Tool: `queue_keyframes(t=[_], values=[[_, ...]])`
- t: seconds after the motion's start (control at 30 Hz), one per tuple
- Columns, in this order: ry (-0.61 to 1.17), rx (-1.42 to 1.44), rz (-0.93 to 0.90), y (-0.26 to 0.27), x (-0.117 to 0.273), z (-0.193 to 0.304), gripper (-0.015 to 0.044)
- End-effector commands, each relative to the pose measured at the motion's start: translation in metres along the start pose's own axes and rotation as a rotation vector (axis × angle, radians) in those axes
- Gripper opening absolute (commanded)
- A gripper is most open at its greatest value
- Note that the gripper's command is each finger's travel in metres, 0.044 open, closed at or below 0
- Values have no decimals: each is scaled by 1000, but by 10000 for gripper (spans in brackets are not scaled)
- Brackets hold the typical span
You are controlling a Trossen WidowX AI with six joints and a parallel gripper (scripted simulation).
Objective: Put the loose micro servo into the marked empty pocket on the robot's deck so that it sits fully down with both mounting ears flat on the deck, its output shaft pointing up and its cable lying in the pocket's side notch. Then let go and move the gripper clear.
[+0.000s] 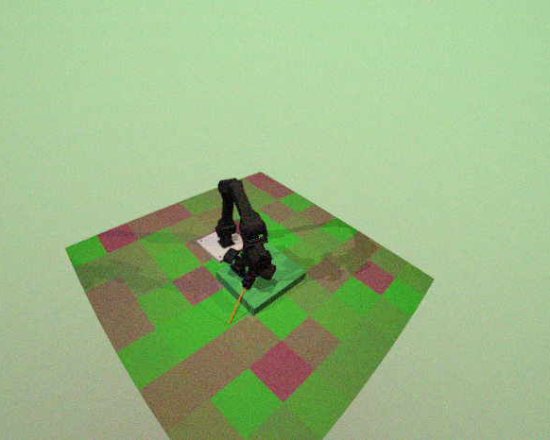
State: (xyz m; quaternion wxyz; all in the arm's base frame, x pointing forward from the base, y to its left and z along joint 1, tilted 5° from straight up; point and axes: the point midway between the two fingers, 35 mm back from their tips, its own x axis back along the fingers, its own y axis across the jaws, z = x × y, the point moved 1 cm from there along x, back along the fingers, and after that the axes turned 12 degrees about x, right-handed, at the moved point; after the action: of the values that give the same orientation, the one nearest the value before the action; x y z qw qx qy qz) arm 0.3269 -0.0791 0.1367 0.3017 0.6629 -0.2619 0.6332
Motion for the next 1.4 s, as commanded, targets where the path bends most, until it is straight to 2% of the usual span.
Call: queue_keyframes(t=[0.0,0.2,0.83,1.0,1.37], values=[[5,2,7,6,3,0,0],[4,2,7,4,3,-7,0],[-3,2,12,-54,3,-92,0],[-4,-3,13,-59,3,-98,0],[-6,-322,12,-59,3,-98,0]])
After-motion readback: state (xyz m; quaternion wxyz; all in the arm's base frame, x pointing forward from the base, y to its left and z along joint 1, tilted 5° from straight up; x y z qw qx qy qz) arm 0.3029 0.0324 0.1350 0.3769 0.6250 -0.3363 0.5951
